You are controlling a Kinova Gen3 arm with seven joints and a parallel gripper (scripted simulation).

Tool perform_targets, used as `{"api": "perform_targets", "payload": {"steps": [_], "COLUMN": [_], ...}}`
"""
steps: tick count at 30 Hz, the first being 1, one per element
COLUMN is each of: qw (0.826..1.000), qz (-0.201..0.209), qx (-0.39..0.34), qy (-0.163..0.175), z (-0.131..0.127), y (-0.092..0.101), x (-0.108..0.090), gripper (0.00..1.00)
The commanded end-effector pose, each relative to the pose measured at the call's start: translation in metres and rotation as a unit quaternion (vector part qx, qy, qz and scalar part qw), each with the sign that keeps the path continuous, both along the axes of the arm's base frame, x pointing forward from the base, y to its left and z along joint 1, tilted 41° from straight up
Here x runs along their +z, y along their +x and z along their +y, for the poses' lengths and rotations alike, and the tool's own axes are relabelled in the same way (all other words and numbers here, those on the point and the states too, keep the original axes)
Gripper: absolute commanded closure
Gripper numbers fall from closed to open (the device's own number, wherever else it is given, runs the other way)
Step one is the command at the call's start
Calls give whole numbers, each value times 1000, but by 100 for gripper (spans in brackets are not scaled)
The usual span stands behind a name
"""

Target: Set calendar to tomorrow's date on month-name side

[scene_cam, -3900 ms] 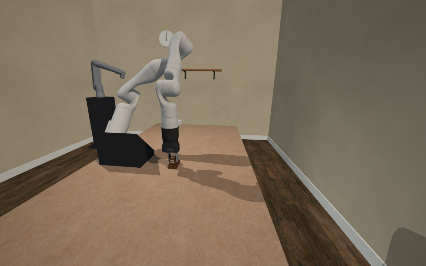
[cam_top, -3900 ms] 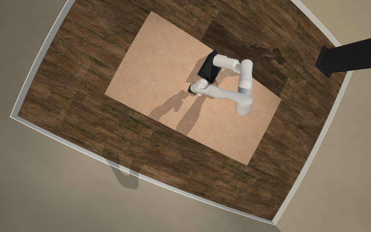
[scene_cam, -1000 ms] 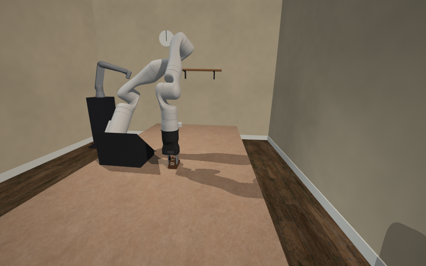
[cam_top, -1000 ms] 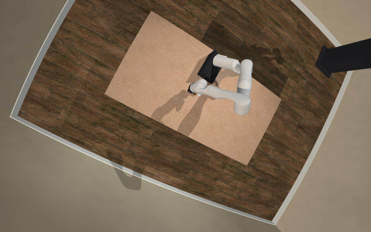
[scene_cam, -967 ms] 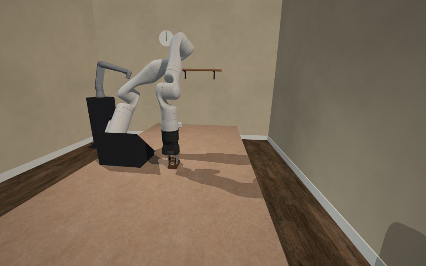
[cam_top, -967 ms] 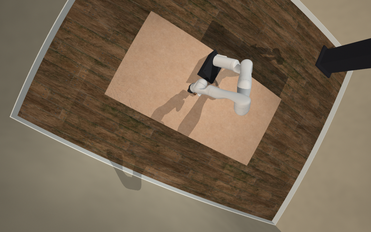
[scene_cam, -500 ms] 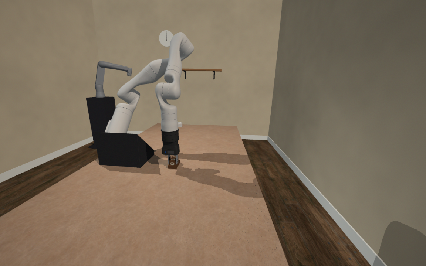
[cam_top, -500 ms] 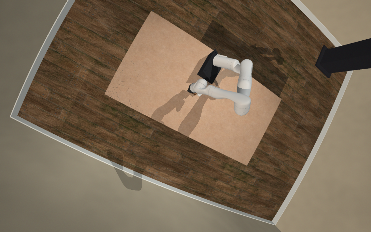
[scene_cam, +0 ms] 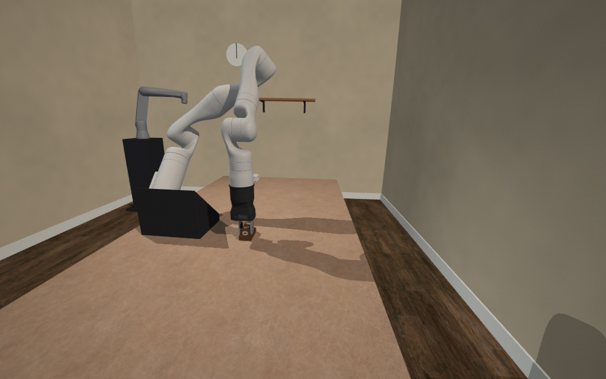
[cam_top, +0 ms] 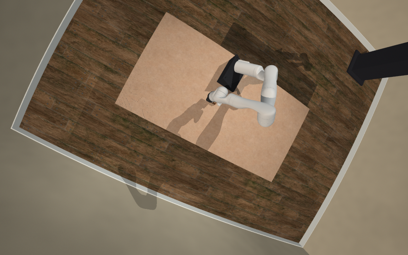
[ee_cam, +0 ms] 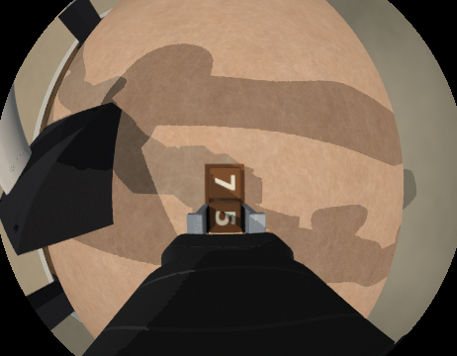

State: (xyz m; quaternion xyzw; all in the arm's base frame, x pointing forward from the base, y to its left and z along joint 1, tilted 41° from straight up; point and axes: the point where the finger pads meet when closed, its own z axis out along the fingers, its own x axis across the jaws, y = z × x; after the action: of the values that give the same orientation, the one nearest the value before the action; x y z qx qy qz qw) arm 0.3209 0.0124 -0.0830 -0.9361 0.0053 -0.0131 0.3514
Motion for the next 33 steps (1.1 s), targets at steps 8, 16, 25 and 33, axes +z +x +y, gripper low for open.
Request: {"api": "perform_targets", "payload": {"steps": [8,16,25,33], "qw": [1000,1000,1000,1000], "qz": [-1,-1,-1,-1], "qx": [-1,-1,-1,-1], "qy": [-1,-1,-1,-1], "z": [-1,-1,-1,-1], "y": [0,0,0,0], "x": [0,0,0,0], "gripper": [43,43,43,37]}}
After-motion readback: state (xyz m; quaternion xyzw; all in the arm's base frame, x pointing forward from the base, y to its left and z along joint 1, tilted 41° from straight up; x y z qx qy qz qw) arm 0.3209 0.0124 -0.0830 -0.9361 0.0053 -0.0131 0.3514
